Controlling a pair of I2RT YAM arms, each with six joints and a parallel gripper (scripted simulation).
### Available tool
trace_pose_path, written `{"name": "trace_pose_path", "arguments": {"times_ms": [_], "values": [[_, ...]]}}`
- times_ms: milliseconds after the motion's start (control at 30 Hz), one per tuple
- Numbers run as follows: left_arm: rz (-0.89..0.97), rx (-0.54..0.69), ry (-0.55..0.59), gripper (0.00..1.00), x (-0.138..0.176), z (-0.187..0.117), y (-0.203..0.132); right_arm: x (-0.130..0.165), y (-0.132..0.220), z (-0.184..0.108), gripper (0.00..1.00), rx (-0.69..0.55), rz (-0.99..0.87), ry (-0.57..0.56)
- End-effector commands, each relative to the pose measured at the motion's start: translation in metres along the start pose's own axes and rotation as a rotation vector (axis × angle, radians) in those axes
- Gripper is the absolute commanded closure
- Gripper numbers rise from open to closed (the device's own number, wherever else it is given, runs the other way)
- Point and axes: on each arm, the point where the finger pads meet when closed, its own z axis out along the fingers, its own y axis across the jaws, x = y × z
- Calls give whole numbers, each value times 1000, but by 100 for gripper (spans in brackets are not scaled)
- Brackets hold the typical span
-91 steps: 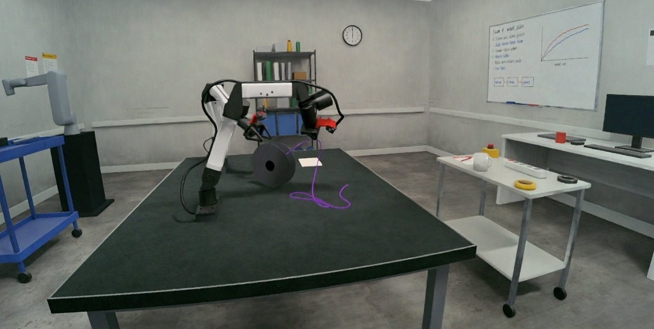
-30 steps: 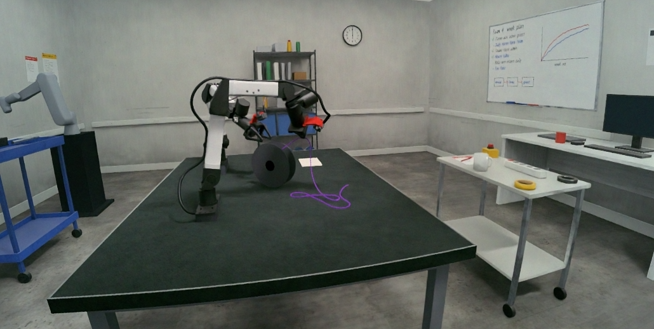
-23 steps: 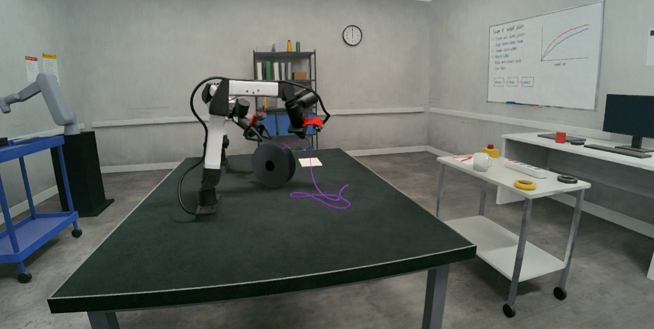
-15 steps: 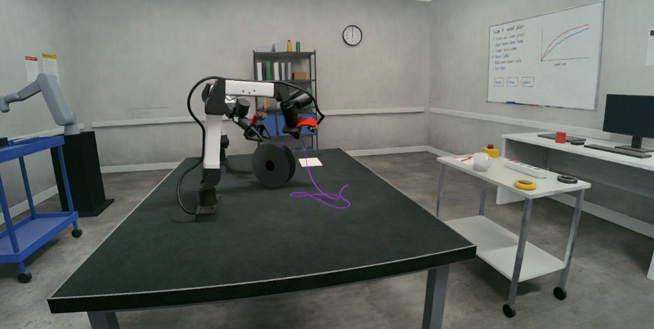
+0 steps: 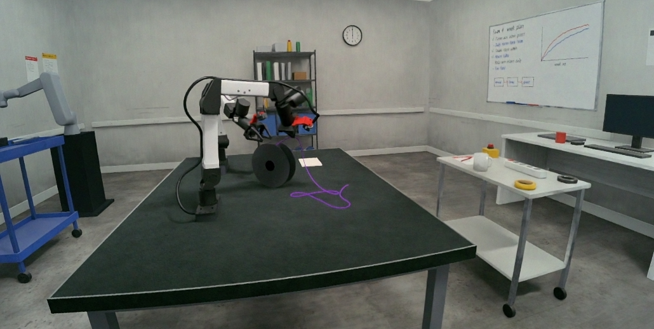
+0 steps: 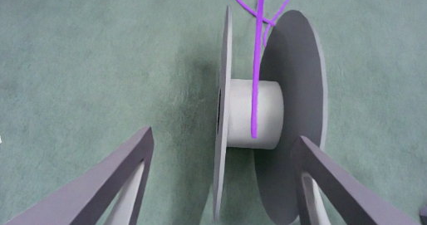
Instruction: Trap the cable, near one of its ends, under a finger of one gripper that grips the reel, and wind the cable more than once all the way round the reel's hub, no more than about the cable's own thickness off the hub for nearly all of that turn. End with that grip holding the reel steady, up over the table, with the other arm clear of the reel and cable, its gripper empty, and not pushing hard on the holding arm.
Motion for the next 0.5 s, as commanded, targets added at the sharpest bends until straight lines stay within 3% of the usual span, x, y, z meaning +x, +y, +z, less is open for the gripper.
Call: {"name": "trace_pose_path", "arguments": {"times_ms": [0,467], "values": [[4,6,4,25,3,3,-4,7,7,-9,100,-32,-13,-39],[5,6,8,25,5,4,-1,33,8,-4,100,-32,-10,-39]]}}
